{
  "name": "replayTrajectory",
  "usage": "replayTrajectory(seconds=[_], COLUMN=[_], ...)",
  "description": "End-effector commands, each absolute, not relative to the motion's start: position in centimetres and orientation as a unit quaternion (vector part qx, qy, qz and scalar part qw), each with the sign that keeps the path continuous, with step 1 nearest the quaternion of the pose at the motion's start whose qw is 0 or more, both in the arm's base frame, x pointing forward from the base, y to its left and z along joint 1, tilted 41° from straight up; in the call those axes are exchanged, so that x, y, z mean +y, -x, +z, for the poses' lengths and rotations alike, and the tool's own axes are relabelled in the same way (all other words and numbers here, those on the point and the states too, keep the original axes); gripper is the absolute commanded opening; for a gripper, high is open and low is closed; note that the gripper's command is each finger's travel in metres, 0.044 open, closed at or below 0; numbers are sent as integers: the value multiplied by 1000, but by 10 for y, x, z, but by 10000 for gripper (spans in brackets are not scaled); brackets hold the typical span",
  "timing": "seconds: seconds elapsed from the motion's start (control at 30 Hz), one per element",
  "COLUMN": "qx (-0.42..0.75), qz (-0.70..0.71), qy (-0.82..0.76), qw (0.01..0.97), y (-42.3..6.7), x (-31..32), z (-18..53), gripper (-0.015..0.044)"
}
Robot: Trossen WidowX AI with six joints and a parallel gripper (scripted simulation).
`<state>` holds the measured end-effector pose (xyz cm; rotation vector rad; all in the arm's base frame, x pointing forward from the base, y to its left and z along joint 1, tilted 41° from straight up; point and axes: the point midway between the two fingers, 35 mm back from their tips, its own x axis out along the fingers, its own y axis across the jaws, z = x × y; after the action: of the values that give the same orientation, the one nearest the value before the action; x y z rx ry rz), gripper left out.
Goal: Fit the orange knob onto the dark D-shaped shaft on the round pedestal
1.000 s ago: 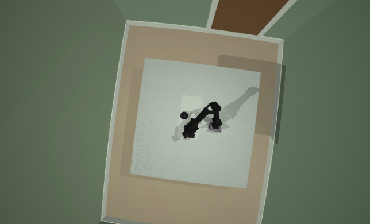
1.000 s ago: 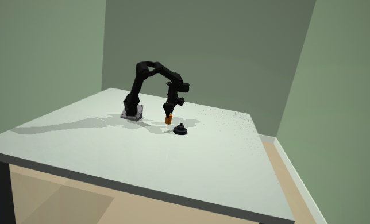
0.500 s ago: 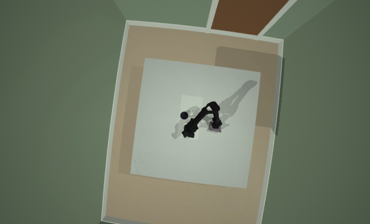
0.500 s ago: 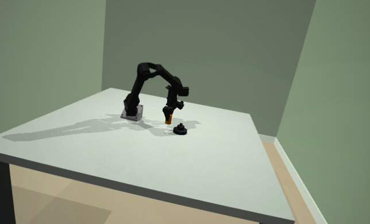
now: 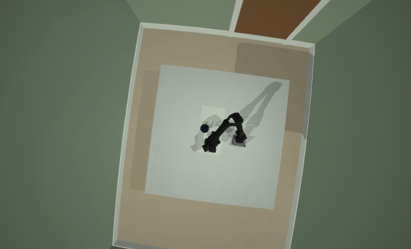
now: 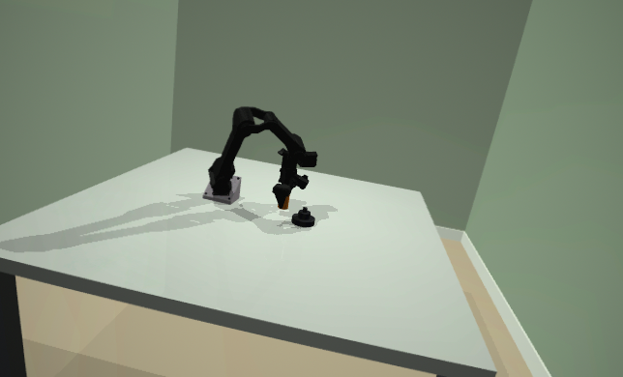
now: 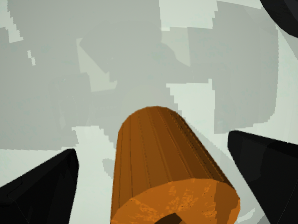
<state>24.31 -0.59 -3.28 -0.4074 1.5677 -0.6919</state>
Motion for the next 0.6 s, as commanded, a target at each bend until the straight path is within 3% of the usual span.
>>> replayTrajectory(seconds=[0.0, 0.2, 0.4, 0.57], qx=[686, 686, 686, 687], qz=[-303, -303, -303, -302], qy=[182, 182, 182, 181], qw=[636, 636, 636, 636], y=[-242, -242, -242, -246], x=[-8, -8, -8, 1], z=[-34, -34, -34, -26], gripper=[309, 151, 111, 0])
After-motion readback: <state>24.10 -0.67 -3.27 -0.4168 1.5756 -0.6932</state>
